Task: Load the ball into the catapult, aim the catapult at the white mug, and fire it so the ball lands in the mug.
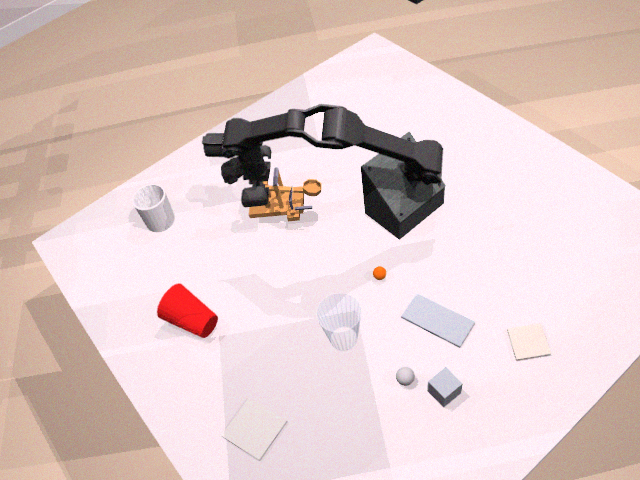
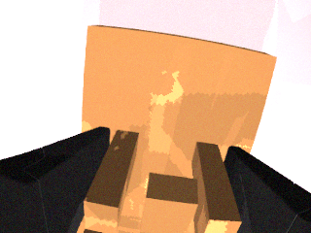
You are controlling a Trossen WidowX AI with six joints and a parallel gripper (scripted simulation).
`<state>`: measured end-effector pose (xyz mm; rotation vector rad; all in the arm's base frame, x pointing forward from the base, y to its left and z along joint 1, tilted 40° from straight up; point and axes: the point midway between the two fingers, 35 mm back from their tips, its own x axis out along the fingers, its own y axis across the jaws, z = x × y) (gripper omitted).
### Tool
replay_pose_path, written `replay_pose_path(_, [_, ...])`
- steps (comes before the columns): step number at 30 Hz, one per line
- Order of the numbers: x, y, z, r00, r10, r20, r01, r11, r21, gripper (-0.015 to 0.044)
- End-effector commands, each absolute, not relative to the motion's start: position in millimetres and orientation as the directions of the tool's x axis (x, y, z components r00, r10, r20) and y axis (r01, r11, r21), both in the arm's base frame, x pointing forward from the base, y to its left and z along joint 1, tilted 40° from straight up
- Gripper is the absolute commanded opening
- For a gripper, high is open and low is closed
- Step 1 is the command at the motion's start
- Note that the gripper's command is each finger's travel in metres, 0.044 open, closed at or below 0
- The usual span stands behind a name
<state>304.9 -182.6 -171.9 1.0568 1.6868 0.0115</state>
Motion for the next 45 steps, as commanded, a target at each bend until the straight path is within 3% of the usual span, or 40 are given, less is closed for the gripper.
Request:
replay_pose_path(1, [310, -195, -160, 0.008, 0.624, -0.781, 0.621, 0.609, 0.493, 0.0])
replay_pose_path(38, [311, -166, -195, 0.001, 0.627, -0.779, 0.618, 0.612, 0.494, 0.0])
replay_pose_path(45, [311, -166, -195, 0.001, 0.627, -0.779, 0.618, 0.612, 0.494, 0.0184])
